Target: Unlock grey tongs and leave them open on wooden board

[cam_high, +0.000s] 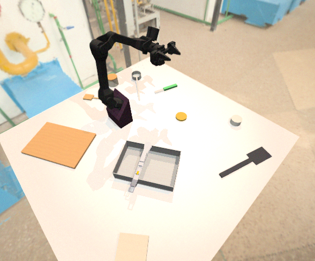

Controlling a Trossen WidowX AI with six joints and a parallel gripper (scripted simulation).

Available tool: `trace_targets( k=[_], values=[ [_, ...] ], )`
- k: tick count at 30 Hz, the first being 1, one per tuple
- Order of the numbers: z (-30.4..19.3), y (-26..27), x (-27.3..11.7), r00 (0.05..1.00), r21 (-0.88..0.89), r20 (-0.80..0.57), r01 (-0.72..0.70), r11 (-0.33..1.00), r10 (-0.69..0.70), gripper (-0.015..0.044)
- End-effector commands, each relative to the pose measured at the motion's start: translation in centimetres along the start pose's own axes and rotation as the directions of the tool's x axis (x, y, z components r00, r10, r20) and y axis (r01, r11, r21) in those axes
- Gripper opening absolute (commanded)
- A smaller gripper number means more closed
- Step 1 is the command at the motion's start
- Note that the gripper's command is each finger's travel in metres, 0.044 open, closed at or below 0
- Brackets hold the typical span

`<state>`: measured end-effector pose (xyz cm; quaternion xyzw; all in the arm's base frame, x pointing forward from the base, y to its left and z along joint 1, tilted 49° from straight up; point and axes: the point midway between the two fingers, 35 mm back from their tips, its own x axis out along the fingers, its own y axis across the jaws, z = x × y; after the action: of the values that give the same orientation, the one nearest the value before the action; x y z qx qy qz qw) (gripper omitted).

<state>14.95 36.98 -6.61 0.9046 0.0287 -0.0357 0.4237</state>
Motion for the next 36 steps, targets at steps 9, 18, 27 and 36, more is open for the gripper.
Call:
trace_targets(
  k=[9,18,27,36],
  values=[
    [1.5,1.4,3.9,0.972,0.219,0.204,0.071,0.973,-0.117,0.0260],
    [3.7,9.7,12.6,0.877,0.726,0.470,-0.318,0.610,-0.101,0.0260],
    [6.8,16.6,17.9,0.778,0.785,0.619,-0.616,0.064,-0.106,0.0260],
    [10.8,24.0,21.0,0.679,0.534,0.721,-0.671,-0.514,-0.137,0.0260]
  ],
)
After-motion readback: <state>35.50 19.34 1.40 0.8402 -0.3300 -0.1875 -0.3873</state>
